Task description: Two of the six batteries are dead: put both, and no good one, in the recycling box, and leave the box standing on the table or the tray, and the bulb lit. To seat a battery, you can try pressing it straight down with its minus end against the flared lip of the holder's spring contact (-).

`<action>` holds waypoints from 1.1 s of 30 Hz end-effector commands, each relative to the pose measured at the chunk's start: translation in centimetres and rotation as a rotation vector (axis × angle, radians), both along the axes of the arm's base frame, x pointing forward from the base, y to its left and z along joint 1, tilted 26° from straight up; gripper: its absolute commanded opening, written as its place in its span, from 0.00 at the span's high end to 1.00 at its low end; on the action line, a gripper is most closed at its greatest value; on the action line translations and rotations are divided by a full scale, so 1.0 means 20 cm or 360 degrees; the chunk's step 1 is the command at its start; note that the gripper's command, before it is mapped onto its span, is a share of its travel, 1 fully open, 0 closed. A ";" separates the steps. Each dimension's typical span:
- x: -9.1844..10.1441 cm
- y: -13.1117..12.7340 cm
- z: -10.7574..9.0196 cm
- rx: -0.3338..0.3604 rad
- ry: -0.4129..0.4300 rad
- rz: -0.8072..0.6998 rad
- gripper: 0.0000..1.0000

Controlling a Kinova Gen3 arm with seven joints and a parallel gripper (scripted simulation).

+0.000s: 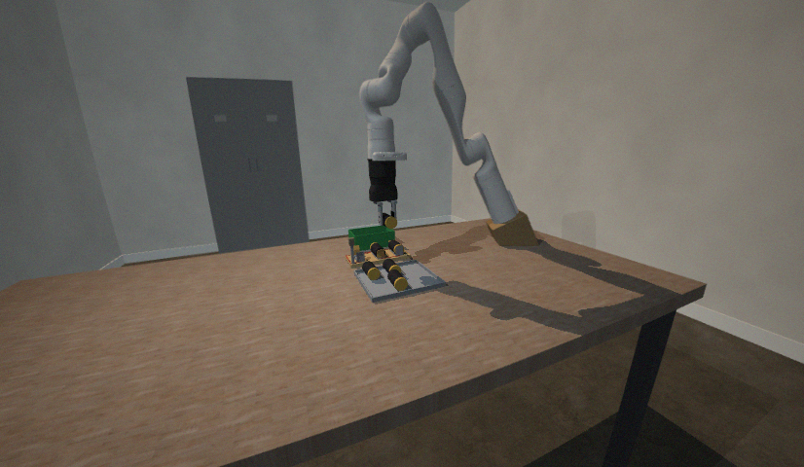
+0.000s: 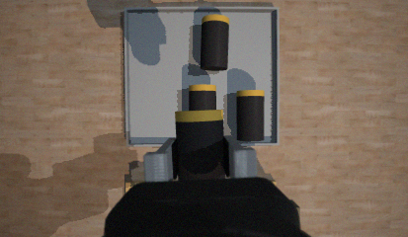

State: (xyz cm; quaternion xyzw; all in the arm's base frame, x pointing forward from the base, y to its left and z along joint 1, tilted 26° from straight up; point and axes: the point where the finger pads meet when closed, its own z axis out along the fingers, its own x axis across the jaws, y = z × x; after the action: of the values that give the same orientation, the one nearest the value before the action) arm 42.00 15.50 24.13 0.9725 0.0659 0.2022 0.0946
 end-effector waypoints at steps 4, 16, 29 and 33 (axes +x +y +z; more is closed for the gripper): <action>0.10 -0.15 0.07 0.0026 -0.0010 -0.0054 0.43; 0.27 -0.42 0.20 0.0026 -0.0010 -0.0054 0.43; 0.32 -0.51 0.24 0.0026 -0.0010 -0.0054 0.43; 0.33 -0.51 0.24 0.0026 -0.0010 -0.0054 0.43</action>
State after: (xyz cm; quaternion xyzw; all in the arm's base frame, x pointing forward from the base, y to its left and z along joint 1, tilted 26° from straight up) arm 48.48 5.43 28.86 0.9737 0.0487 0.2038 0.0896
